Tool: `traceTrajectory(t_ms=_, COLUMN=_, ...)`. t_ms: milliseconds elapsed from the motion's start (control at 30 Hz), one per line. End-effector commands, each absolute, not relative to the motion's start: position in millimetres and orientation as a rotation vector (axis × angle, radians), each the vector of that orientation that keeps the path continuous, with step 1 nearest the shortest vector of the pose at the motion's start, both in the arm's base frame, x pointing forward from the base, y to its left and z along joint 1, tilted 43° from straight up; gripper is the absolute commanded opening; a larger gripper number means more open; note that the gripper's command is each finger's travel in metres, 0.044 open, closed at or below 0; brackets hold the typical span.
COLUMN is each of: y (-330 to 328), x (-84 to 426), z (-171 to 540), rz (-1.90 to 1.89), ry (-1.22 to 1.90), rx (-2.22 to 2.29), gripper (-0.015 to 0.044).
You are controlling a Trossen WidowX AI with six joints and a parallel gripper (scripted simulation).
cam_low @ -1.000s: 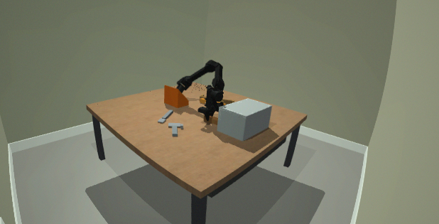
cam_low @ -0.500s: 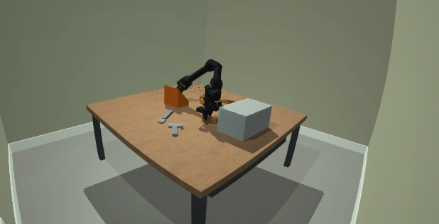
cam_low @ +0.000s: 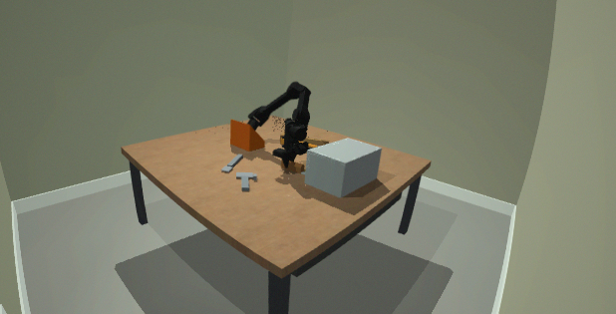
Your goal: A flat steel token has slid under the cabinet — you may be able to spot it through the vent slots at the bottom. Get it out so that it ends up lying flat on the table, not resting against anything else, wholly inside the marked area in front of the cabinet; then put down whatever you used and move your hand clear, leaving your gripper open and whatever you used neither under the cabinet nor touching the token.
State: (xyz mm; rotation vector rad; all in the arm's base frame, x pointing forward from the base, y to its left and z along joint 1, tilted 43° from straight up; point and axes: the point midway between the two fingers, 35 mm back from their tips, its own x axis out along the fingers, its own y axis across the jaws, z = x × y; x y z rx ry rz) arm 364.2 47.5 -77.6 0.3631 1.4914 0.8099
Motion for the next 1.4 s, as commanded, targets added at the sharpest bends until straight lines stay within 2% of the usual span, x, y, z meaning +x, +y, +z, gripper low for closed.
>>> traceTrajectory(t_ms=0, y=46, x=359, z=-79, rz=0.812, ry=1.493, rx=0.362, gripper=0.0000)
traceTrajectory(t_ms=1367, y=34, x=317, z=-84, rz=0.811, ry=1.495, rx=0.363, gripper=0.0000)
